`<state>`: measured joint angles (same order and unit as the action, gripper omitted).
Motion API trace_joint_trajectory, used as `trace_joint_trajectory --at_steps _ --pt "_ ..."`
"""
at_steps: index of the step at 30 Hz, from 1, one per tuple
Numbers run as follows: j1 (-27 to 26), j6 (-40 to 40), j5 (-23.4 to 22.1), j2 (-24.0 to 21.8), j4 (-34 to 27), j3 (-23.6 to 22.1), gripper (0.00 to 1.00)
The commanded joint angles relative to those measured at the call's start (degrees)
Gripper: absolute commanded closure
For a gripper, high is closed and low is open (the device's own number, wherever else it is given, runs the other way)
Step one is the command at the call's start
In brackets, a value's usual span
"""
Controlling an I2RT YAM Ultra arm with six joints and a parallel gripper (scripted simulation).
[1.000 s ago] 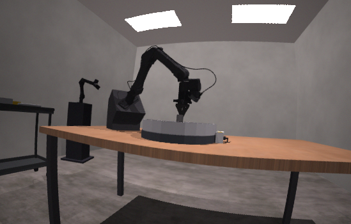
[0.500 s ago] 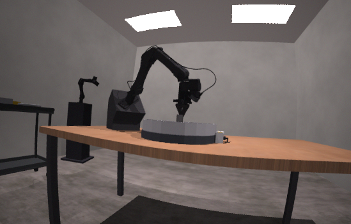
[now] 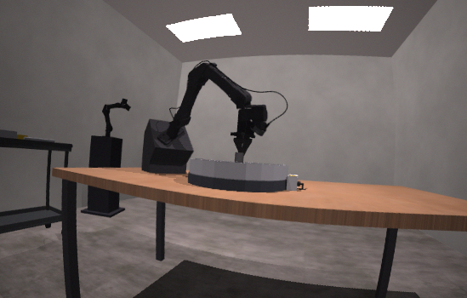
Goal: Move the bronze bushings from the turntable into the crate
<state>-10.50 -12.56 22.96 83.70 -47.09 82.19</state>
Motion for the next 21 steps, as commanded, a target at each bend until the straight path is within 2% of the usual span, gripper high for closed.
trace_joint_trajectory --at_steps 1,4,5,21 --pt "-0.02 0.3 0.32 -2.02 0.35 0.37 1.0" --pt "-0.02 0.3 0.32 -2.02 0.35 0.37 1.0" --pt "-0.02 0.3 0.32 -2.02 0.35 0.37 0.84" --pt "-0.02 0.29 0.12 -2.02 0.44 0.38 0.84"
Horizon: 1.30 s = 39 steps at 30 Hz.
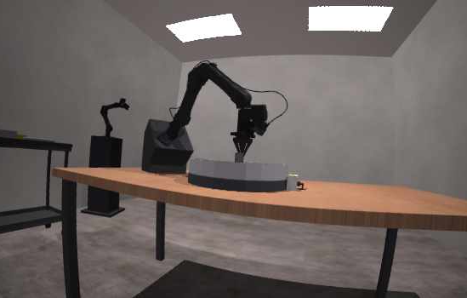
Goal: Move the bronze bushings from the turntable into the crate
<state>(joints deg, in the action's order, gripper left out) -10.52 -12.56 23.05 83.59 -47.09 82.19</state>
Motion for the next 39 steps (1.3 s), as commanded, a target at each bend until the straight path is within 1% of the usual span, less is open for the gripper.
trace_joint_trajectory --at_steps 1,18,23,25,32,35,36,39 --pt "0.0 0.29 0.03 -1.91 0.44 0.38 0.84" --pt "0.03 0.27 0.05 -1.92 0.34 0.44 0.84" --pt "1.46 -0.97 0.96 -3.03 -2.67 2.23 0.84" --pt "1.46 -0.97 0.96 -3.03 -2.67 2.23 0.84" --pt "3.82 -2.85 2.49 -5.15 -8.26 5.01 0.84" --pt "4.16 -3.15 2.76 -5.17 -8.99 5.53 0.84" --pt "4.24 -3.18 2.83 -4.07 -9.09 5.61 0.84" --pt "4.27 -3.23 2.86 -3.75 -9.18 5.68 0.84"
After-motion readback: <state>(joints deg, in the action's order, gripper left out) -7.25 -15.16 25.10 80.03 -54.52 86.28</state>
